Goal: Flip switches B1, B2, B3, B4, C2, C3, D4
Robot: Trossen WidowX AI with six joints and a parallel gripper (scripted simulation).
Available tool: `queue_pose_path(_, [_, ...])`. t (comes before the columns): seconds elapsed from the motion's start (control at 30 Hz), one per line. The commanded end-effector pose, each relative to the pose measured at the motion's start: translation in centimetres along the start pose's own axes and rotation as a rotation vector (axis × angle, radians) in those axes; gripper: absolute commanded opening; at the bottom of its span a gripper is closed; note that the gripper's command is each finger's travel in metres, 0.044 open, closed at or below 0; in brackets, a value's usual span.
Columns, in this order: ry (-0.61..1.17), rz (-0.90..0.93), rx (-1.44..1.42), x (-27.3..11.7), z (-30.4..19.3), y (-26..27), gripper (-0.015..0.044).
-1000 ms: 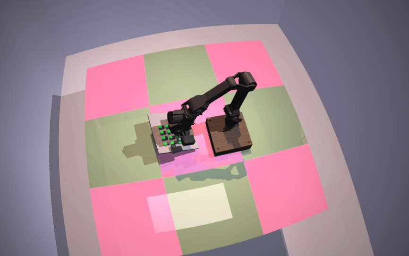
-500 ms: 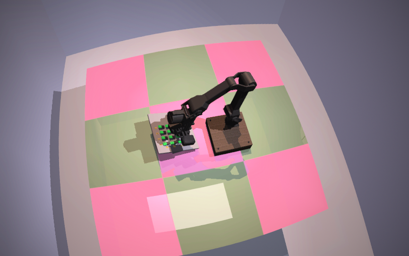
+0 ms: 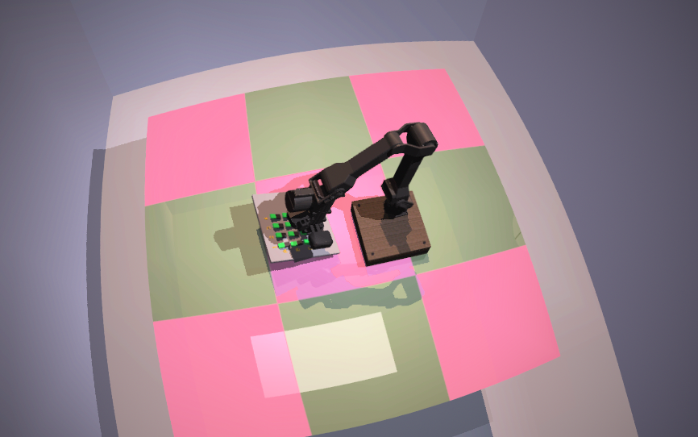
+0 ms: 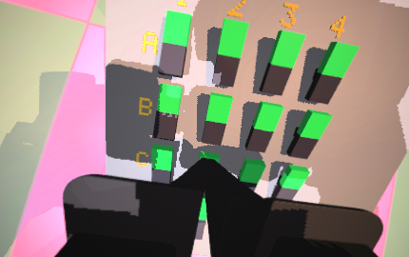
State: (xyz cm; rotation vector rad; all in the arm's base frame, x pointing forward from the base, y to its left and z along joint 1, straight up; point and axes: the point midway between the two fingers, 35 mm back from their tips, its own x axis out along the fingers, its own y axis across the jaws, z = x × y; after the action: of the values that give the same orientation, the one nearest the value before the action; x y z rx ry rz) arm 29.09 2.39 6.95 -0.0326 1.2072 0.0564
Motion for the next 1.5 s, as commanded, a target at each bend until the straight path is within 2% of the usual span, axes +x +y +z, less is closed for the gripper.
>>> queue_pose_path(0.0, [0.003, -0.006, 0.004, 0.2, -0.1, -0.1, 0.0000])
queue_pose_path(0.97, [0.003, -0.006, 0.004, 0.6, 0.0, -0.1, 0.0000])
queue_pose_path(1.03, [-0.004, -0.001, 0.001, -0.7, 0.1, 0.0, 0.0000])
queue_pose_path(1.17, [-0.020, -0.006, 0.003, -5.8, -0.2, -0.1, 0.0000])
queue_pose_path(1.37, [-0.021, -0.006, 0.003, -6.1, -0.3, -0.2, 0.0000])
queue_pose_path(1.47, [-0.020, -0.008, 0.003, -6.1, -0.3, -2.5, 0.0000])
